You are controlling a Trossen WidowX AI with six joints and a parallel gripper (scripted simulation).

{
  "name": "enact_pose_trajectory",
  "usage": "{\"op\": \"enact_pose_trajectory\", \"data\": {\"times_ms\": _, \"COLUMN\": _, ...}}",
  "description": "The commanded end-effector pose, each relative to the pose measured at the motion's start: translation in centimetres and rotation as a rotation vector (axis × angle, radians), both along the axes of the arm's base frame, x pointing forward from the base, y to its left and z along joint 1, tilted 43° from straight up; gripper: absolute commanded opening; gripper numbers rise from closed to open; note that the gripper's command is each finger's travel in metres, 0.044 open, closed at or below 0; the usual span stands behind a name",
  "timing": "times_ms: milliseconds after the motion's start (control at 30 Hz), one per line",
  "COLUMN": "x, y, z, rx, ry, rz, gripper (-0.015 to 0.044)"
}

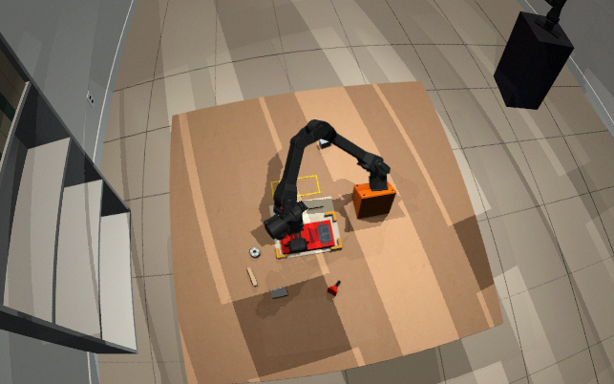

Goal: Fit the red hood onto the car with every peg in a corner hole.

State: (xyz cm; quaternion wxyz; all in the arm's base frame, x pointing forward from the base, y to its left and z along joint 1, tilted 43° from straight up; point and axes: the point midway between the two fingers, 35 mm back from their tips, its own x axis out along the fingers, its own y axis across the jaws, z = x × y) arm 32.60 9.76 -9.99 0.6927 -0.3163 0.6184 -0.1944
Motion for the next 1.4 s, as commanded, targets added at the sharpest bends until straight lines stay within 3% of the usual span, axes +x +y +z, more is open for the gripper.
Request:
{"op": "enact_pose_trajectory", "data": {"times_ms": 0, "x": -0.01, "y": 0.14, "z": 0.16, "rx": 0.000, "ry": -0.001, "rz": 0.000, "gripper": 0.0000}}
{"op": "enact_pose_trajectory", "data": {"times_ms": 1367, "x": 0.04, "y": -0.39, "z": -0.37, "rx": 0.001, "ry": -0.003, "rz": 0.002, "gripper": 0.0000}}
